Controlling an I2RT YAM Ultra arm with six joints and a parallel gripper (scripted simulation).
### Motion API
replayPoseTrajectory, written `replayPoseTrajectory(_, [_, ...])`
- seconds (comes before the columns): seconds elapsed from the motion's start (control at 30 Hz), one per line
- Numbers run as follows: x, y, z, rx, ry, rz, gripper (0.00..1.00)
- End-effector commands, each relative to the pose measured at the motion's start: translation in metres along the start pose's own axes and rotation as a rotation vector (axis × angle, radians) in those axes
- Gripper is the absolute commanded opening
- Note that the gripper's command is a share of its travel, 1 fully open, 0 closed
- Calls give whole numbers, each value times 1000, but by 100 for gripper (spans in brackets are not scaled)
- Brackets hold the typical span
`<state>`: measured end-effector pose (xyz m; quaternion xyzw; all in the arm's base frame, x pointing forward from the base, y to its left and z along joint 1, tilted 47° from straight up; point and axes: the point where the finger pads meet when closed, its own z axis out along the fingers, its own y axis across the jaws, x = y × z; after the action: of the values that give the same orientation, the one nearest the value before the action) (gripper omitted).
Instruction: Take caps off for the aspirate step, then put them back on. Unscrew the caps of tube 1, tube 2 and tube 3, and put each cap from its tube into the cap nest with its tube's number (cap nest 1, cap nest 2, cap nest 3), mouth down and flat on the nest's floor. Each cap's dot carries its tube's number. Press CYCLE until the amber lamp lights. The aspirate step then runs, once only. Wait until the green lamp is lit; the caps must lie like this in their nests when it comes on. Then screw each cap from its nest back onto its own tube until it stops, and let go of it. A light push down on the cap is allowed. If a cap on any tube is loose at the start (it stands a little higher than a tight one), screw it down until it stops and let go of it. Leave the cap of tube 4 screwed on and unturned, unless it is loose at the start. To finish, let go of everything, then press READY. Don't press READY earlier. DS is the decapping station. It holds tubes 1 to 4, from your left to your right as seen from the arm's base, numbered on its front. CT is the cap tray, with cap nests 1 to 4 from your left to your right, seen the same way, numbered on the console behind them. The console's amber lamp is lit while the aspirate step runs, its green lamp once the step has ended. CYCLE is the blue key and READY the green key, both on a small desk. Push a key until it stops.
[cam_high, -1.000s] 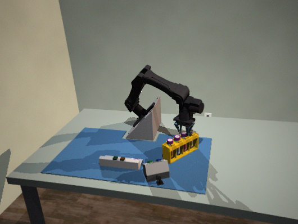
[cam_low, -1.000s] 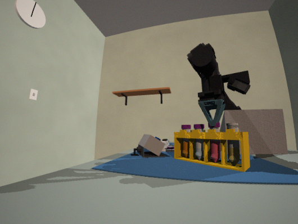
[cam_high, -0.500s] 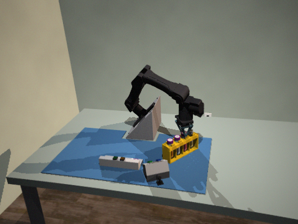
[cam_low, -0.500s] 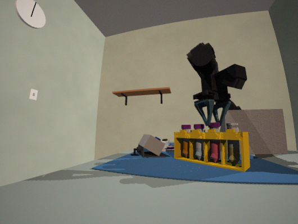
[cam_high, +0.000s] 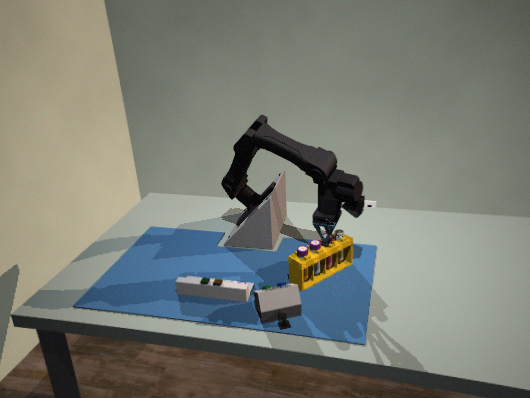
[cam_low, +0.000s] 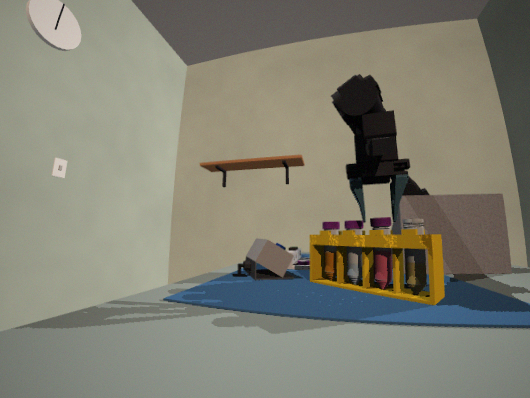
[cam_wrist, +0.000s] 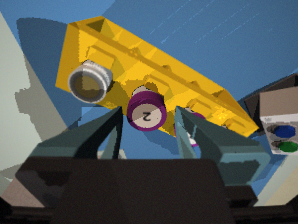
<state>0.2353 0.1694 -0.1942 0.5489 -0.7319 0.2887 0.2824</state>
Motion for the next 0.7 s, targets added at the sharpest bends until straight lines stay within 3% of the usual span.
replayPoseTrajectory(0.0, [-5,2,-9,9,-25,260,49])
replayPoseTrajectory(0.3, [-5,2,-9,9,-25,264,49])
replayPoseTrajectory(0.33, [-5,2,-9,9,-25,264,0])
replayPoseTrajectory(0.67, [-5,2,-9,9,-25,264,0])
